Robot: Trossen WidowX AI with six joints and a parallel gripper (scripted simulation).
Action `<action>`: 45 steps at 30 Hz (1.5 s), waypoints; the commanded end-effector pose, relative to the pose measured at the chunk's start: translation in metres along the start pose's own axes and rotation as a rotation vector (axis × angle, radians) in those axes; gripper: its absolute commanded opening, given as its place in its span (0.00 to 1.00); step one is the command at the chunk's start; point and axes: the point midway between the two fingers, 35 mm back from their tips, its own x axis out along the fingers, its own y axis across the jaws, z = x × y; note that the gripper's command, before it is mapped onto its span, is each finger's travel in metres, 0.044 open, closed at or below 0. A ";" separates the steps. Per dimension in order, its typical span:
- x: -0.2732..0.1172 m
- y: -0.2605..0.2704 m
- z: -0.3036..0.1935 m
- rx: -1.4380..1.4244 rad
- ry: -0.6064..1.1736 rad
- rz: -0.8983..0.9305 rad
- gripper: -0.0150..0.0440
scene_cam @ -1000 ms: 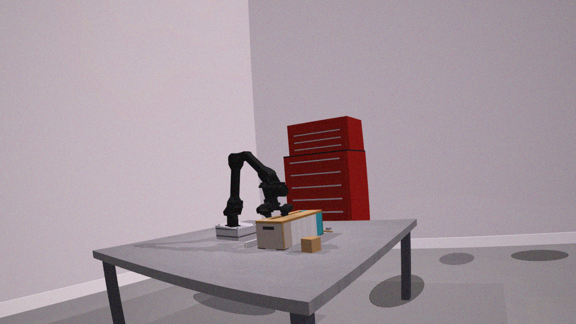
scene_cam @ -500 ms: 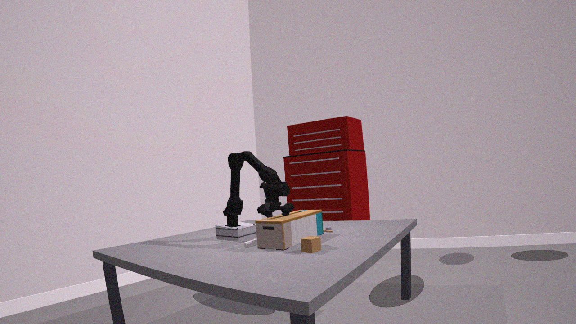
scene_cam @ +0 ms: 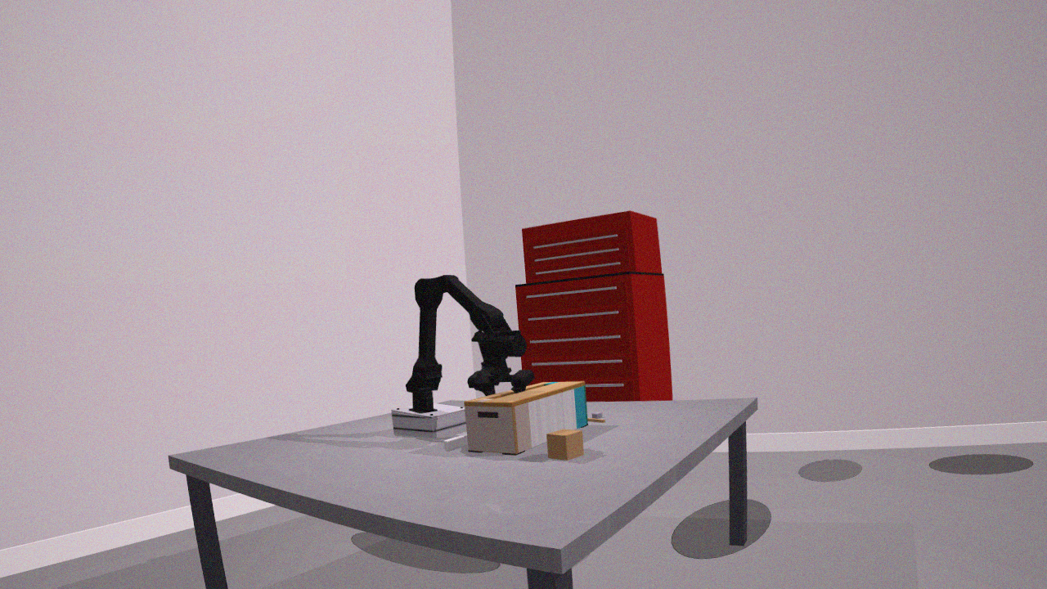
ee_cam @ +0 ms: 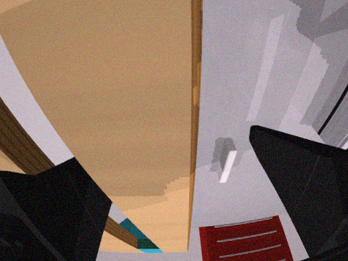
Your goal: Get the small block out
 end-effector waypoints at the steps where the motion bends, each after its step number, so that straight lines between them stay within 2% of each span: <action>1: 0.001 0.000 -0.004 0.000 0.001 0.000 0.93; 20: 0.008 0.000 -0.023 0.000 0.002 0.000 0.93; 45: 0.031 0.000 -0.091 0.001 0.008 0.000 0.93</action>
